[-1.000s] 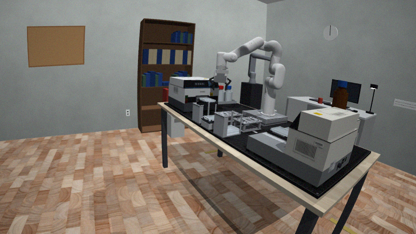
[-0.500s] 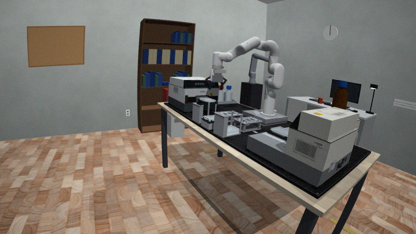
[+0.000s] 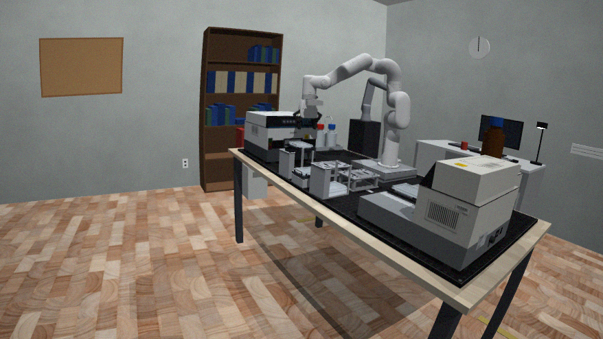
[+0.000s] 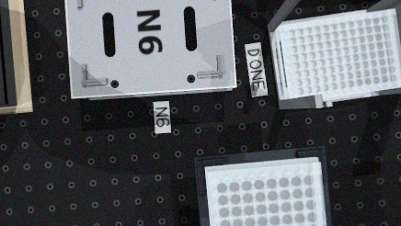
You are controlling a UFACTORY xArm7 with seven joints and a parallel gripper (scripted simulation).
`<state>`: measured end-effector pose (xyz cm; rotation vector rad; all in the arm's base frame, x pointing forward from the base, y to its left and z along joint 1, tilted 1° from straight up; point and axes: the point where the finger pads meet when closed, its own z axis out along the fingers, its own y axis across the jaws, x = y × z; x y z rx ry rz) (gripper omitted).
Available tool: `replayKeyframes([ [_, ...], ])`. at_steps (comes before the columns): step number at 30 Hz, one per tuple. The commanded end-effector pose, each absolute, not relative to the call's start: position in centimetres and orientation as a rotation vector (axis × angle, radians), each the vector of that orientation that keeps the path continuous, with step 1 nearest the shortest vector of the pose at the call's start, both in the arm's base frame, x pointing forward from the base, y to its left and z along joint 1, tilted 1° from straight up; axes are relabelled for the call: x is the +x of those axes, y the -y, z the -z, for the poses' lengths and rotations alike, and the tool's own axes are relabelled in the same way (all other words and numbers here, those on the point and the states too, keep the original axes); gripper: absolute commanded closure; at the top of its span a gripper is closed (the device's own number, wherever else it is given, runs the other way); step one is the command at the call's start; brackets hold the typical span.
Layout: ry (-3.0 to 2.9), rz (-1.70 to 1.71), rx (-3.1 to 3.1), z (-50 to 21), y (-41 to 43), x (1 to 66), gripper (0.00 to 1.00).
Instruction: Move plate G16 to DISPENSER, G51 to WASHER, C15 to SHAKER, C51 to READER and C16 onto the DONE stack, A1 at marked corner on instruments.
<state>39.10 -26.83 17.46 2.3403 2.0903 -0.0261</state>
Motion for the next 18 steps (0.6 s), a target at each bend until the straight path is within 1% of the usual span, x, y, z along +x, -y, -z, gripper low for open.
replayKeyframes([
  [1, -2.211, 0.016, 2.228, -17.7, 28.5, 39.8, 0.00],
  [7, -2.211, 0.016, 2.228, -17.7, 30.3, 40.4, 0.00],
  [18, -2.211, 0.016, 2.228, -17.7, 30.3, 40.4, 0.00],
])
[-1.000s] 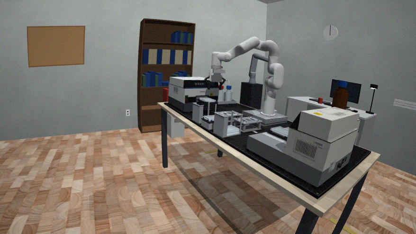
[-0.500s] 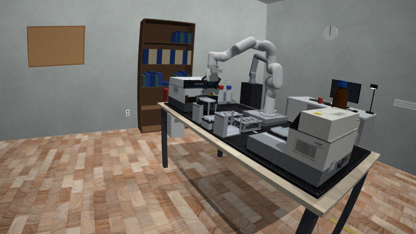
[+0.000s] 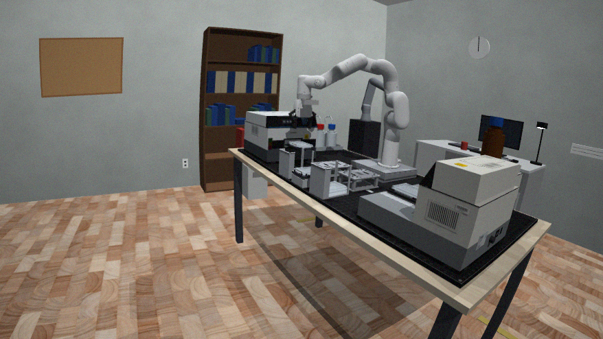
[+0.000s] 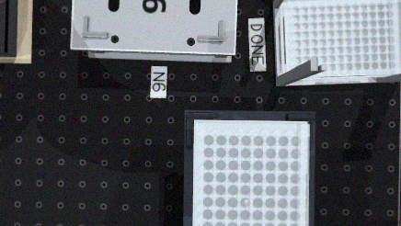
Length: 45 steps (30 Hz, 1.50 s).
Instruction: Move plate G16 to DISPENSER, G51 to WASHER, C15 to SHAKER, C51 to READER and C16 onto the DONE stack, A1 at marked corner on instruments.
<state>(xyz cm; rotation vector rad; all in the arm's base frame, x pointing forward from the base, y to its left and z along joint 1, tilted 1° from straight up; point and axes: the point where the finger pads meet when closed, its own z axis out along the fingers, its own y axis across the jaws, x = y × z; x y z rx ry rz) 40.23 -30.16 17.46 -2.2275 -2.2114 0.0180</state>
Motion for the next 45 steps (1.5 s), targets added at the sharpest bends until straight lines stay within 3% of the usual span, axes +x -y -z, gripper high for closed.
replayKeyframes([
  [1, 2.215, -0.016, -2.231, -17.7, 30.3, 40.4, 0.00],
  [45, 2.215, -0.016, -2.231, -16.5, 30.3, 40.4, 0.00],
])
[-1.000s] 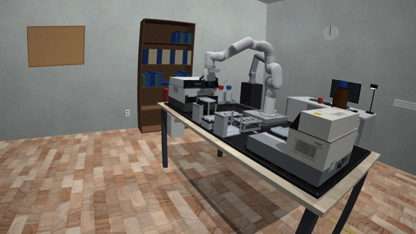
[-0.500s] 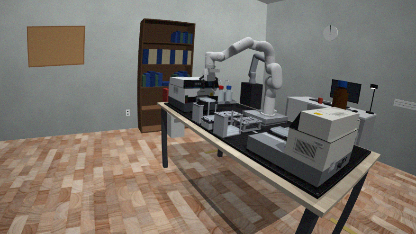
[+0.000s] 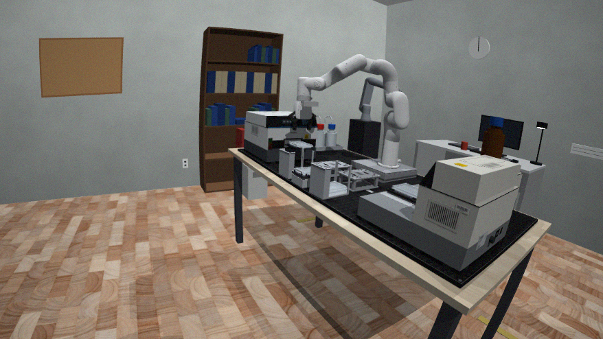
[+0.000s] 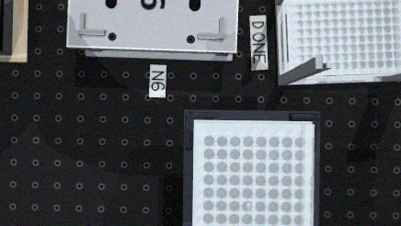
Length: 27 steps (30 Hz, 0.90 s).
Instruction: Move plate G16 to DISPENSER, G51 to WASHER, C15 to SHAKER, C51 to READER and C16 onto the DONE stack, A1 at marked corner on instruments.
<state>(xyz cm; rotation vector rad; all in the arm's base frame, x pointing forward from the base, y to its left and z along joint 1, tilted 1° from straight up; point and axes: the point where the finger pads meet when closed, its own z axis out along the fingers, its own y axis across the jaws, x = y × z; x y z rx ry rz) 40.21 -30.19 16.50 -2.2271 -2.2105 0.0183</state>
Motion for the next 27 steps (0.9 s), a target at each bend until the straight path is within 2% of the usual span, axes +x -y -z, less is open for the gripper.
replayKeyframes([
  [1, 2.215, -0.016, -2.231, -16.4, 30.3, 40.4, 0.00],
  [27, 2.215, -0.016, -2.231, -13.1, 30.3, 40.3, 0.00],
])
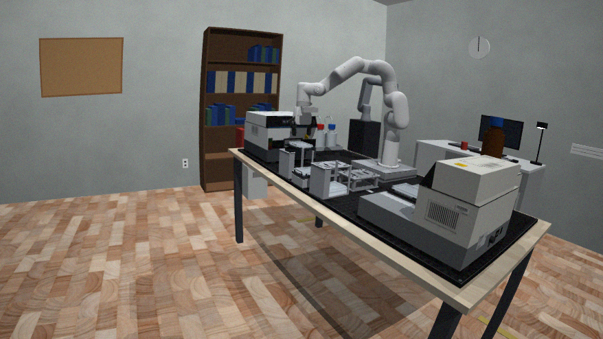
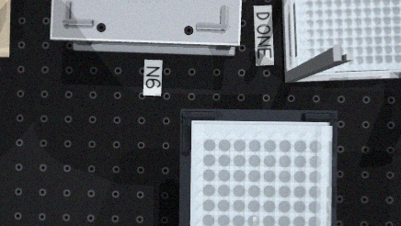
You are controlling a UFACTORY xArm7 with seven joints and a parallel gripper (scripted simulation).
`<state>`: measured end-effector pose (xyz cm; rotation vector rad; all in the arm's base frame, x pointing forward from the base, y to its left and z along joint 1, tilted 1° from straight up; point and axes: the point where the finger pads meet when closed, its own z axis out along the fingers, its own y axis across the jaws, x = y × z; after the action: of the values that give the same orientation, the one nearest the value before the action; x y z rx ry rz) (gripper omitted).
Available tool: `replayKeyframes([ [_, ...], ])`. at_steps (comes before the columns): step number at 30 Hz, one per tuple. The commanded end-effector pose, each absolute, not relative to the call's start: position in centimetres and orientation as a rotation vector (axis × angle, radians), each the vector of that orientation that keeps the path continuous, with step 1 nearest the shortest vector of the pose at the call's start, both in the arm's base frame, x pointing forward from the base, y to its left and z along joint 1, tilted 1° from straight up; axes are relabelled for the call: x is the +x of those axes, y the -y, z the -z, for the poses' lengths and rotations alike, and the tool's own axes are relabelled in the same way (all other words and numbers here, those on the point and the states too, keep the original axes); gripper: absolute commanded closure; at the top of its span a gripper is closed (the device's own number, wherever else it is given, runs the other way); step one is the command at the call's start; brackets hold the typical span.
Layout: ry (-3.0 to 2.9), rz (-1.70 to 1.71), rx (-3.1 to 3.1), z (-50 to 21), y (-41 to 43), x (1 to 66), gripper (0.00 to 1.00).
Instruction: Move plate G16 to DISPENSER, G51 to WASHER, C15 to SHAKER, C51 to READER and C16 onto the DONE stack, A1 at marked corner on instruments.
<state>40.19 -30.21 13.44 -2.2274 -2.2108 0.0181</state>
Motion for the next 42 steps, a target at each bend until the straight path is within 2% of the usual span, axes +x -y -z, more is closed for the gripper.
replayKeyframes([
  [1, 2.215, -0.016, -2.231, -13.0, 30.3, 40.3, 0.00],
  [42, 2.215, -0.016, -2.231, -10.9, 30.3, 40.3, 0.00],
])
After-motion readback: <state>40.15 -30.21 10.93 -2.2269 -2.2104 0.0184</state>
